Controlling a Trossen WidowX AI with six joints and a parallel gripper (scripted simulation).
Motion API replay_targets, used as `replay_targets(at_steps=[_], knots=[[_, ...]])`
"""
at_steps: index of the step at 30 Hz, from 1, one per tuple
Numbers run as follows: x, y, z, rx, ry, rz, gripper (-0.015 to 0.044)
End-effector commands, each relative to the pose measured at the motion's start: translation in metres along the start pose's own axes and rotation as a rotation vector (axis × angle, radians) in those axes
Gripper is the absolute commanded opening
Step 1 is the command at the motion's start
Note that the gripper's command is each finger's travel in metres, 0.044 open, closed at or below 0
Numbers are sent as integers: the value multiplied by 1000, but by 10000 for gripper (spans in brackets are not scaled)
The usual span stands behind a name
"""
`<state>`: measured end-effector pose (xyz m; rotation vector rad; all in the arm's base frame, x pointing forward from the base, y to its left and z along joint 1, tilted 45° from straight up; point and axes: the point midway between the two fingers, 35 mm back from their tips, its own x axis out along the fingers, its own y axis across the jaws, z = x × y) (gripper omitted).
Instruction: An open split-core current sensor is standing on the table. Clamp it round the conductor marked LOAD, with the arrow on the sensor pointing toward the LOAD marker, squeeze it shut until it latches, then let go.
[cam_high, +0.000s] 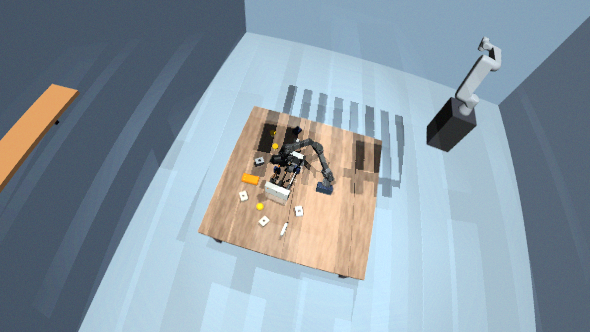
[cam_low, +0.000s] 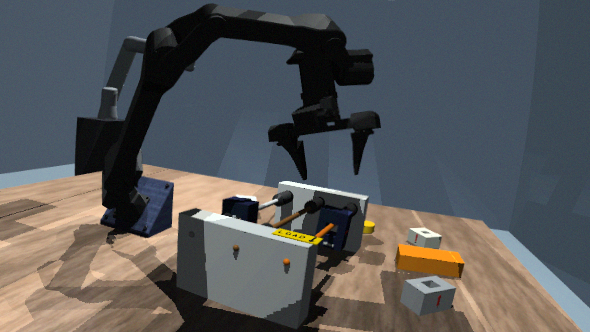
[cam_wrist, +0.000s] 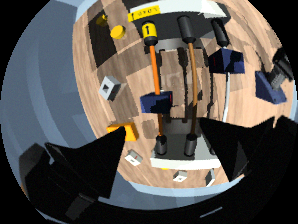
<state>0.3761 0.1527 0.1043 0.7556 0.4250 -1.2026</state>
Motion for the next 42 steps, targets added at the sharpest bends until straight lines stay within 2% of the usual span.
replay_targets(at_steps=[1,35,37,42], knots=[[1,0,0,4,2,-6,440],[1,0,0,4,2,-6,440],[0,0,4,-44,15,-5,440],[-1,-3,27,-393,132,7,440]])
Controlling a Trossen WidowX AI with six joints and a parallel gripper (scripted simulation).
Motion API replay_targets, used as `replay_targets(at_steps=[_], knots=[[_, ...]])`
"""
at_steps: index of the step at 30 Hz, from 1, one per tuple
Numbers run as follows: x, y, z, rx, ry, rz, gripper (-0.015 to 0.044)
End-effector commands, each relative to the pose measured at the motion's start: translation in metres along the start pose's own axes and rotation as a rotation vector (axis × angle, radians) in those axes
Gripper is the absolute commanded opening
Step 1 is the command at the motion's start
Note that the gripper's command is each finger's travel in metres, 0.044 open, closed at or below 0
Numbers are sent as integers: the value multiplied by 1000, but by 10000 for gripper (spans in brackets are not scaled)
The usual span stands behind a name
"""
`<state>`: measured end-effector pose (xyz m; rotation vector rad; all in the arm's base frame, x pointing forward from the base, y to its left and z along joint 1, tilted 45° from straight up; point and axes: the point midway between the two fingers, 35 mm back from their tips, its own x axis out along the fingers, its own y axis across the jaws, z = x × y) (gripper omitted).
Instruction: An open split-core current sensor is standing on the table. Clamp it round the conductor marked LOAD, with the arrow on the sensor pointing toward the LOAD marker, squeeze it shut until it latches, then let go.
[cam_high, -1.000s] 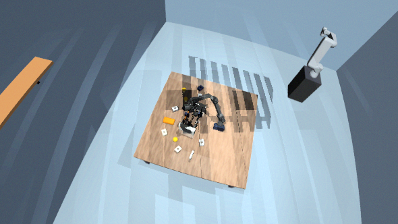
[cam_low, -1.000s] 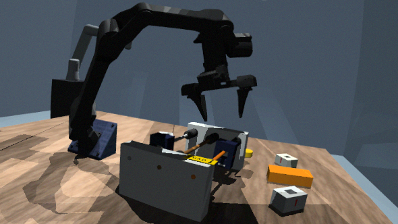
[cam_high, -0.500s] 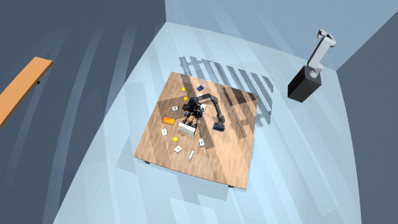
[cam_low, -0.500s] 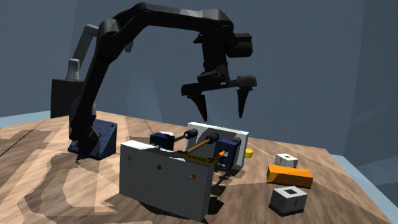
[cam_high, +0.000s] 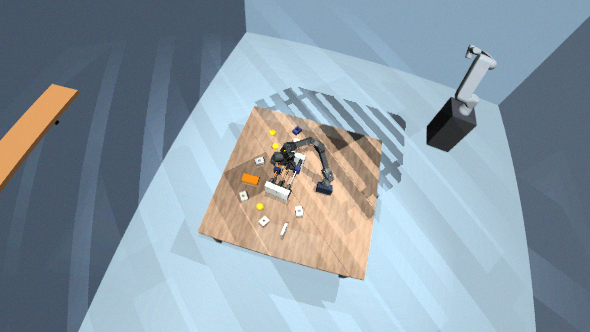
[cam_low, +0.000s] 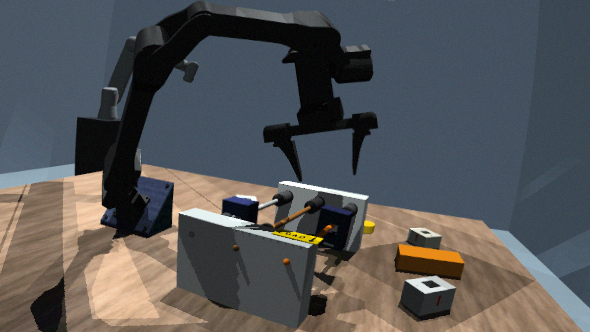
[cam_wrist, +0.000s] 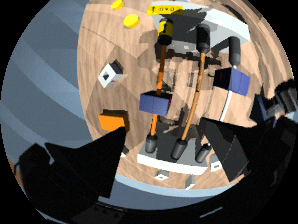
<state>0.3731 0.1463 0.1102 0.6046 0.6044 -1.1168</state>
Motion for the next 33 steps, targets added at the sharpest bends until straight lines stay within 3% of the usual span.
replay_targets(at_steps=[1,9,16,23,33], knots=[[-2,-7,21,-245,86,26,440],[-8,-23,52,-831,204,205,440],[-15,-38,75,-1309,171,450,440],[-21,-48,89,-1634,50,622,440],[-31,-63,106,-2081,-269,816,440]])
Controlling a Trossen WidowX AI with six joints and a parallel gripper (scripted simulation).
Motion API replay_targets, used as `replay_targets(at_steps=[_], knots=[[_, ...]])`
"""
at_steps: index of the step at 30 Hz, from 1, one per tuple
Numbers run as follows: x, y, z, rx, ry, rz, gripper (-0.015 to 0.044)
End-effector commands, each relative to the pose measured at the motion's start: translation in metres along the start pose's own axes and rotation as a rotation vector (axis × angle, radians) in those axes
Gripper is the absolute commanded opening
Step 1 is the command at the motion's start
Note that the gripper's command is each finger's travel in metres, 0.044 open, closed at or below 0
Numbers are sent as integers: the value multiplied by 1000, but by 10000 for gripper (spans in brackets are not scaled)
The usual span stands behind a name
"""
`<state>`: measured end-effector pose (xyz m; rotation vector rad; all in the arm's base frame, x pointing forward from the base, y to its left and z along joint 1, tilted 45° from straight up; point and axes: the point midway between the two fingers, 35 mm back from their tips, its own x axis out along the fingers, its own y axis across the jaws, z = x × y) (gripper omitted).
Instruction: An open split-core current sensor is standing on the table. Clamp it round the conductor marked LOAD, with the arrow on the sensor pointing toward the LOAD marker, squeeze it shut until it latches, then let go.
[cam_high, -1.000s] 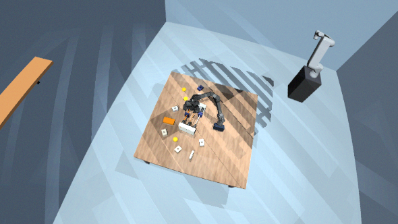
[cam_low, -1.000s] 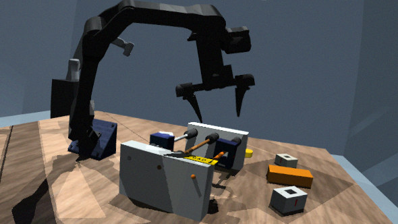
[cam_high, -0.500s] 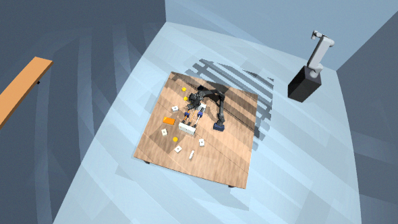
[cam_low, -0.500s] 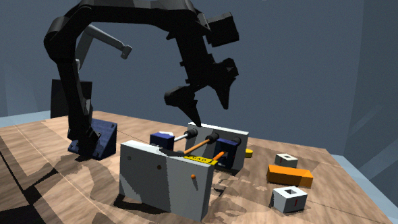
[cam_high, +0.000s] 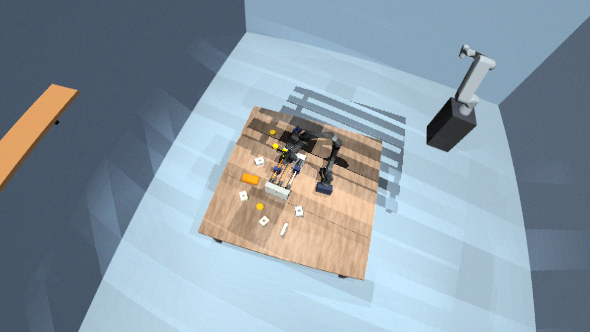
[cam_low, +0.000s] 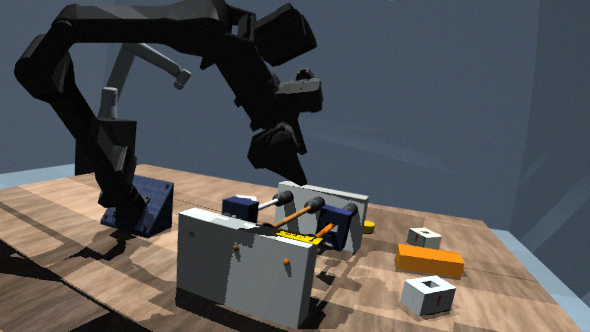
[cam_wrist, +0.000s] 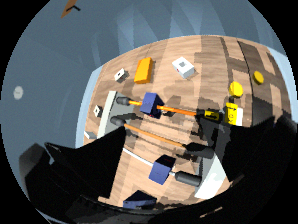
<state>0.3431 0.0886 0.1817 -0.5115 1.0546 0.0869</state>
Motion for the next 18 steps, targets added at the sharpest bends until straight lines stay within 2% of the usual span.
replay_targets(at_steps=[1,18], knots=[[-23,-14,-22,-686,-217,19,440],[-23,-15,-19,-654,-204,17,440]])
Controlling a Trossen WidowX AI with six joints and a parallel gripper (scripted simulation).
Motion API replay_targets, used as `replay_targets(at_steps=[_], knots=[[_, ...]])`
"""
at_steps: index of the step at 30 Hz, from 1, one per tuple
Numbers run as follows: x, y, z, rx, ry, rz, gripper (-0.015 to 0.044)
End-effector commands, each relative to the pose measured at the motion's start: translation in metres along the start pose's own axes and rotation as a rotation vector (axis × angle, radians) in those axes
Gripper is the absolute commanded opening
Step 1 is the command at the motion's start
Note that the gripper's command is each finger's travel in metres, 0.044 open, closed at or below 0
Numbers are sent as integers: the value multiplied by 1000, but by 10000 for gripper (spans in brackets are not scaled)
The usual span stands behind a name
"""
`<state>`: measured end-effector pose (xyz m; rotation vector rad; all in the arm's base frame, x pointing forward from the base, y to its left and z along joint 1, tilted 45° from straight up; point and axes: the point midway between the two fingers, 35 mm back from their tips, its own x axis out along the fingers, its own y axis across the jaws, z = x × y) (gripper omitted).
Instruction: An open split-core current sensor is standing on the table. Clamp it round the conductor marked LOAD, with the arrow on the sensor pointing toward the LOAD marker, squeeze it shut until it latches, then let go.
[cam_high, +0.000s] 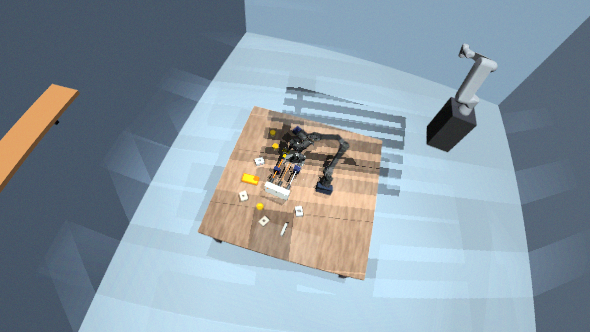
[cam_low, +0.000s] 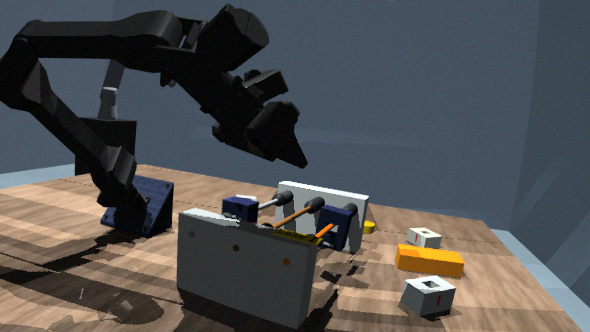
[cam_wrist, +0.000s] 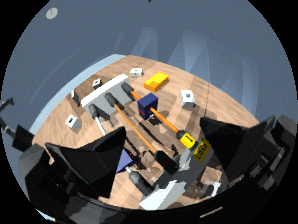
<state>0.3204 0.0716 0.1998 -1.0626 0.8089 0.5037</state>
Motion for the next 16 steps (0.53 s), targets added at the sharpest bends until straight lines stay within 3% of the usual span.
replay_targets(at_steps=[1,11,15,16], knots=[[1,0,0,5,6,1,440],[1,0,0,19,10,3,440],[13,2,6,298,100,21,440],[3,0,2,145,40,10,440]])
